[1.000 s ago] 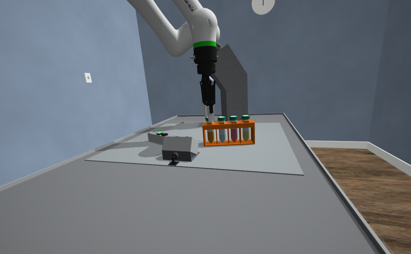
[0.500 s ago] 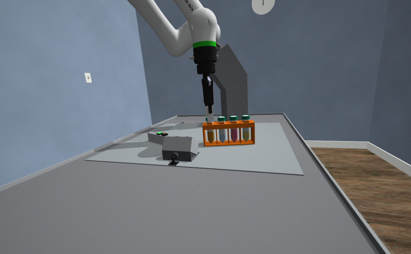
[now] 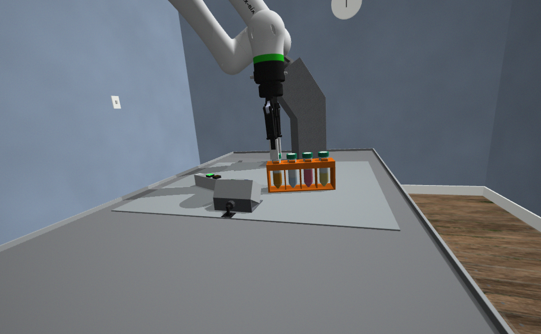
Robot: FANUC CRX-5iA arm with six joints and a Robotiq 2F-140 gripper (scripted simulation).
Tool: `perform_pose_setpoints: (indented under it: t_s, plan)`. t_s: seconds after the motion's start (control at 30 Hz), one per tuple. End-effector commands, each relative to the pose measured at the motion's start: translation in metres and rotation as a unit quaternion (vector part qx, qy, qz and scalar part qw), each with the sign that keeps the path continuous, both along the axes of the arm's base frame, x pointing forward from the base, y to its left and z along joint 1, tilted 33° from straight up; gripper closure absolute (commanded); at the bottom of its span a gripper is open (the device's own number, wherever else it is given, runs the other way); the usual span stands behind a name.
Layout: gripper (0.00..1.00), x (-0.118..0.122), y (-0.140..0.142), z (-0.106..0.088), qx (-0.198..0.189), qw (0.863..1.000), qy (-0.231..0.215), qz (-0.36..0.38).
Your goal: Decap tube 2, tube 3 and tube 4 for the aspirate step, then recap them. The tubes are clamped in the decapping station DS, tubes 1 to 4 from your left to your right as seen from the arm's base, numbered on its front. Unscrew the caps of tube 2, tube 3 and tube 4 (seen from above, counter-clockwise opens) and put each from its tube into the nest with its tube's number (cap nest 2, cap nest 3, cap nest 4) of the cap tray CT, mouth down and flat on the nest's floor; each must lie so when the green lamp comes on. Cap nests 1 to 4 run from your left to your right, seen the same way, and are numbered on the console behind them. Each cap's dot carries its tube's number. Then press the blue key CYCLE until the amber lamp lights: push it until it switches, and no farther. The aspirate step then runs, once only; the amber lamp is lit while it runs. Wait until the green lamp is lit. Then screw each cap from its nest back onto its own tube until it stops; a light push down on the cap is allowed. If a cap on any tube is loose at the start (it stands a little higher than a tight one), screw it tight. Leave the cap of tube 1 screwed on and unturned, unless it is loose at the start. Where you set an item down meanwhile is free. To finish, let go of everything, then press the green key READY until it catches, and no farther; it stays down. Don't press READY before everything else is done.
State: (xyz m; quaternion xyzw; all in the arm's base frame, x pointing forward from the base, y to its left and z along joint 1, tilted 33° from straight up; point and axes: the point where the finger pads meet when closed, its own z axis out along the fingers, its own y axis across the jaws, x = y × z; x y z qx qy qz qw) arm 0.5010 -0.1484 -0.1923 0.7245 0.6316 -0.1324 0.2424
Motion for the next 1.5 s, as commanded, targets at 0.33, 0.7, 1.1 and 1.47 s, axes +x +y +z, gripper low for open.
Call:
perform_pose_setpoints:
  t_s: [0.33, 0.7, 1.1, 1.47]
  plan:
    - [0.65, -0.0007, -0.0002, -0.0008, 0.008, 0.995, -0.062, -0.082]
    - [0.65, -0.0008, 0.0, -0.0004, 0.006, 0.997, -0.052, -0.065]
    - [0.65, -0.0009, 0.0003, 0.0, -0.024, 0.988, 0.073, 0.137]
    - [0.65, -0.0008, 0.0004, 0.0, -0.045, 0.944, 0.165, 0.284]
